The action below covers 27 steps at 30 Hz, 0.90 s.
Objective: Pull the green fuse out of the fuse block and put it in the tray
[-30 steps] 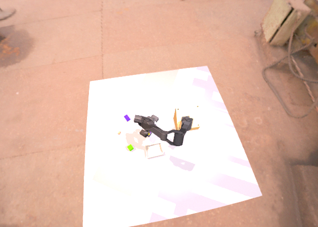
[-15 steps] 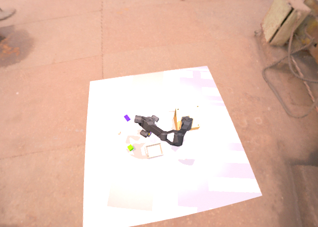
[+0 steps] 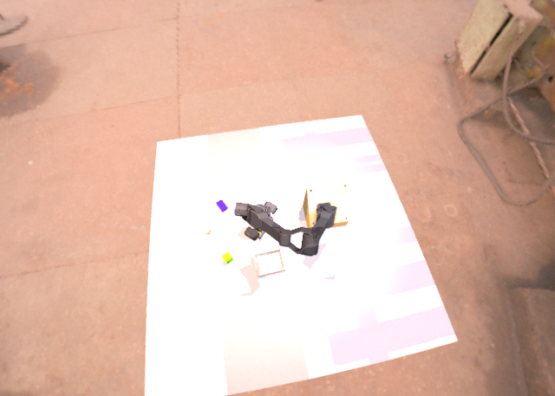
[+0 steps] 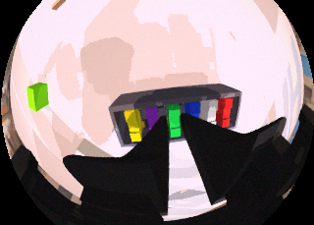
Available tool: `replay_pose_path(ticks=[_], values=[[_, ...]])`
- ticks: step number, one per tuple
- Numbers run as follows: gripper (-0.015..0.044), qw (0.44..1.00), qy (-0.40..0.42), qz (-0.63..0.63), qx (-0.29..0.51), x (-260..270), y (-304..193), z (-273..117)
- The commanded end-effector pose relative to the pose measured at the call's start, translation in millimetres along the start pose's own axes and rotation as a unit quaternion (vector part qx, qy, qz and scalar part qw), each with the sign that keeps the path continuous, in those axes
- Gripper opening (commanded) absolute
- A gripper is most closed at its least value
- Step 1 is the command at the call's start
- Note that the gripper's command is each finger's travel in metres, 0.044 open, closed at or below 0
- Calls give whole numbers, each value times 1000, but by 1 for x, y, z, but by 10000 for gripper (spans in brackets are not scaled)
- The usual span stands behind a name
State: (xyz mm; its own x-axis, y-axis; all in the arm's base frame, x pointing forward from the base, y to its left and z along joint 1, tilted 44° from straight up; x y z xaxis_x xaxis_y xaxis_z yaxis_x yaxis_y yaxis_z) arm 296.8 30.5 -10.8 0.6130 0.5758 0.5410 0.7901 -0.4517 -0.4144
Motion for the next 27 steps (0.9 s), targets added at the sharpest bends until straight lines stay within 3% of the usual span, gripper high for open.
replay_pose_path(ticks=[1,12,27], values=[[62,1000,2,3,3,-1,-1,2],[2,1000,0,1,1,0,0,1],[0,1000,0,1,1,0,0,-4]])
Point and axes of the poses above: the point midway between the two fingers, 35 mm back from their tips, its own z axis out along the fingers, its own x axis across the jaws, y = z × x, the point moved 2 cm from there along -z, back along the fingers, and after that the axes turned 2 degrees about -z, right-handed, at the moved point
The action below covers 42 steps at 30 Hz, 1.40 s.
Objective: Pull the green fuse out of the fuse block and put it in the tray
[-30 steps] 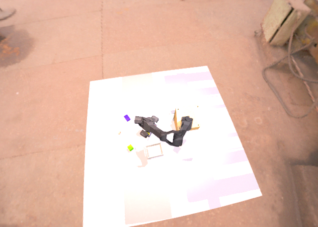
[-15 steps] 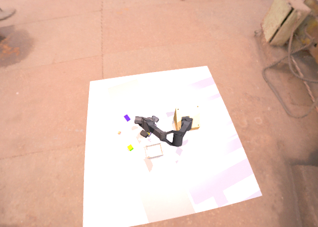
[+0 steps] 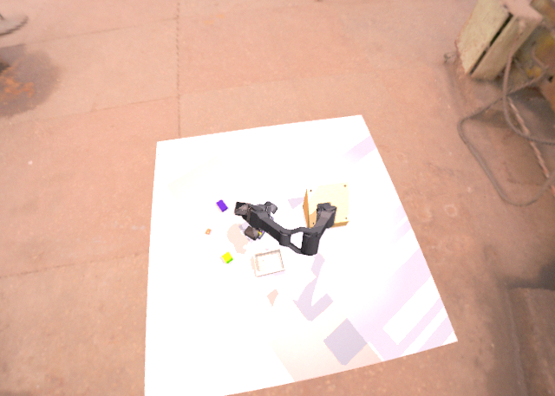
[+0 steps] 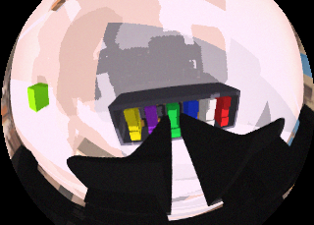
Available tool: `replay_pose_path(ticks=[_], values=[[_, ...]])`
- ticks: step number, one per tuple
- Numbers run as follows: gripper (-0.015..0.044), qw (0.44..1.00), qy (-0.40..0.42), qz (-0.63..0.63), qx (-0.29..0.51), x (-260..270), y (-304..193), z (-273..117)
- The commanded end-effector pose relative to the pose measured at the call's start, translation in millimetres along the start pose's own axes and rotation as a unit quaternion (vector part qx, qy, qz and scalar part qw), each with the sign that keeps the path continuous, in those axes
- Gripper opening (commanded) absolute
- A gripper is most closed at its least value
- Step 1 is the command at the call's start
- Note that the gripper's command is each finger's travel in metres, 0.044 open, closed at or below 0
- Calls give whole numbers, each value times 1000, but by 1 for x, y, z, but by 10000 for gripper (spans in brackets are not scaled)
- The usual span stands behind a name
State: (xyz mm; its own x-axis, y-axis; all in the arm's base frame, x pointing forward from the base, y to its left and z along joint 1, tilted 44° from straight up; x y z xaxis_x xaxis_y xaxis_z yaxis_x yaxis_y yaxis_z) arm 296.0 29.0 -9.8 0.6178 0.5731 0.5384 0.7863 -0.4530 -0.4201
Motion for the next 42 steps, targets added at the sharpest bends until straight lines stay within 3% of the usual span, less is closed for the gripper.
replay_pose_path(ticks=[1,42], values=[[0,1000,0,-2,-1,0,0,-3],[0,1000,0,-1,0,0,1,-23]])
Point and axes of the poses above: the point midway between the two fingers, 35 mm back from their tips, its own z axis out along the fingers, its own x axis across the jaws, y = z × x, the point moved 2 cm from there along -z, back along the fingers, and after that the axes turned 2 degrees about -z, right-handed, at the moved point
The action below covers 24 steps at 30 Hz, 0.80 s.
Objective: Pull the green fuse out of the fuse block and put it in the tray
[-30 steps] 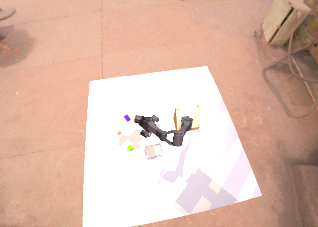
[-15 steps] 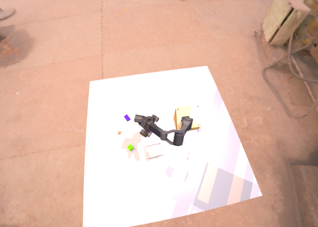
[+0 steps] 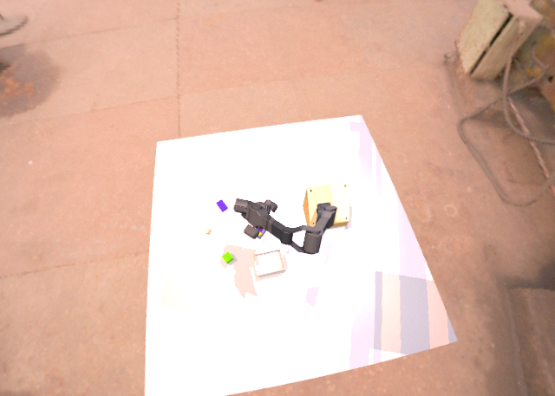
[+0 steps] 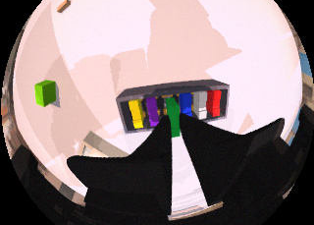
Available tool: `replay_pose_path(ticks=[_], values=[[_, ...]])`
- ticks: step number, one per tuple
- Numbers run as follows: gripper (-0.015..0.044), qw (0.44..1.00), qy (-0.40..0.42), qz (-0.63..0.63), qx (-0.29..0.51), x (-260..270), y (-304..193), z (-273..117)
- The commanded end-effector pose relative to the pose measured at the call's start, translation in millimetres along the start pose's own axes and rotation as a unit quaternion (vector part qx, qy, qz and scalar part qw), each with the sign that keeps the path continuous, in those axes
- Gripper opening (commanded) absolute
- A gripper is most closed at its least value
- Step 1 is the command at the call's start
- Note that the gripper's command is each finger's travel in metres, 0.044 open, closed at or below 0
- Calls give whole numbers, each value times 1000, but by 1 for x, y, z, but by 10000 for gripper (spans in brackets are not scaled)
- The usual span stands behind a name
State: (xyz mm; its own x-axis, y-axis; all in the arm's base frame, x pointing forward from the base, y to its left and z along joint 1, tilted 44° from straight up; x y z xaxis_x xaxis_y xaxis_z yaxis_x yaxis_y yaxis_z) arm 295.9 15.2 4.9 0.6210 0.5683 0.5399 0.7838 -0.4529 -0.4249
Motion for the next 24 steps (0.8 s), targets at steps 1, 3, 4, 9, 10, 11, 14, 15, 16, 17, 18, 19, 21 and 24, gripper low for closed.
replay_pose_path(ticks=[1,3,4,9,10,11,14,15,16,17,18,19,21,24], values=[[0,1000,-2,-3,-2,0,1,-3],[0,1000,-2,-3,-2,0,1,-4],[0,1000,-2,-3,-2,0,1,-4],[0,1000,-2,-2,-2,0,1,-7],[0,1000,-2,-2,-2,0,0,-7],[0,1000,-2,-2,-2,0,0,-8],[0,1000,-2,-2,-2,0,0,-9],[0,1000,-2,-2,-2,0,0,-10],[0,1000,-2,-2,-2,0,0,-10],[0,1000,-2,-2,-2,0,0,-11],[0,1000,-2,-2,-2,0,0,-11],[0,1000,-2,-2,-2,0,0,-12],[0,1000,-1,-2,-1,0,0,-13],[0,1000,-1,-2,-1,0,0,-14]])
Point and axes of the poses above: the point midway between the two fingers, 35 mm back from their tips, its own z axis out along the fingers, its own x axis across the jaws, y = z × x, the point moved 2 cm from there along -z, back along the fingers, and after that the axes turned 2 degrees about -z, right-handed, at the moved point
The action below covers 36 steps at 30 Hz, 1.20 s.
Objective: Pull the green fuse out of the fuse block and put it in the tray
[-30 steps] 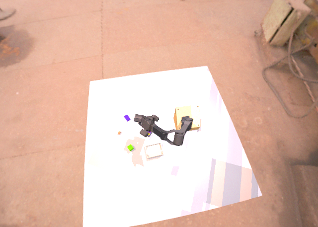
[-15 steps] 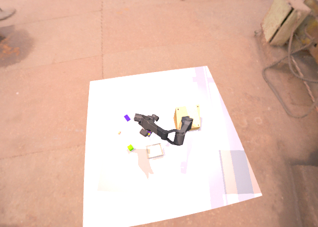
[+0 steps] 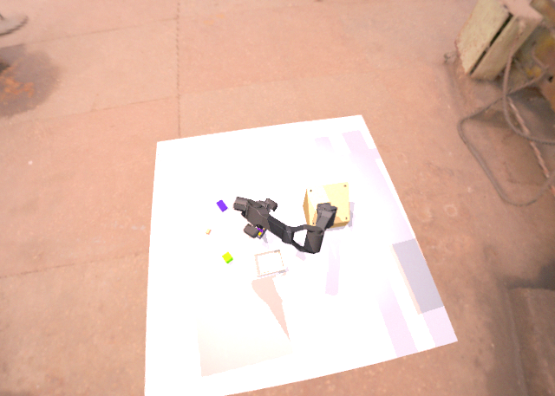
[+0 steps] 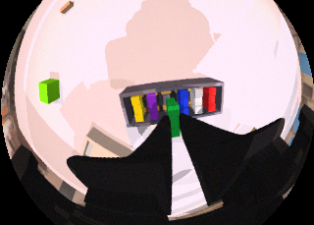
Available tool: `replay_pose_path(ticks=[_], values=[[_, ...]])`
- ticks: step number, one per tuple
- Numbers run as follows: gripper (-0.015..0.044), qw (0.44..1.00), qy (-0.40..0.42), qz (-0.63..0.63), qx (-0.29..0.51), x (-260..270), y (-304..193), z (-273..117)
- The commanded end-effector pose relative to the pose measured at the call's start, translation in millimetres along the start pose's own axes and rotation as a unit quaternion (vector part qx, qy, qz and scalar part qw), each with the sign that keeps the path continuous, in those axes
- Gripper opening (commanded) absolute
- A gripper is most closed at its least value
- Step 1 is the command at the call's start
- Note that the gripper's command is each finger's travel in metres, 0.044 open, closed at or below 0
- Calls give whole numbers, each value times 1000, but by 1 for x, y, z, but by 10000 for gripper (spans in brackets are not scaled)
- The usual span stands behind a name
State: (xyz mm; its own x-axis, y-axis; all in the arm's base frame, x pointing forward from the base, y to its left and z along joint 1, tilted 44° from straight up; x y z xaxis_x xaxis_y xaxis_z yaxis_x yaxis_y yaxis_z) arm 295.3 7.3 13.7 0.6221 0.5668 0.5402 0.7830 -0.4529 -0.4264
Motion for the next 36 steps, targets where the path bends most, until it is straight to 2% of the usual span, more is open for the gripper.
replay_pose_path(ticks=[1,22,36], values=[[0,1000,-2,-3,-2,0,1,-3],[0,1000,-2,-2,-2,1,0,-26],[0,1000,-7,-2,-7,77,-55,-26]])
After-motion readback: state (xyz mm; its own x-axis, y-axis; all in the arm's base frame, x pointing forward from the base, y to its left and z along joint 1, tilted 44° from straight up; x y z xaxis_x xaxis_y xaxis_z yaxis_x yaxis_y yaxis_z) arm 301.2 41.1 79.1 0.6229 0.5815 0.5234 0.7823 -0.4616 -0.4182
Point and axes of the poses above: the point midway between the two fingers, 35 mm back from their tips, its own z axis out along the fingers, its own x axis across the jaws, y = z × x, the point moved 2 cm from there along -z, back along the fingers, and after that the axes turned 2 degrees about -z, right-handed, at the moved point
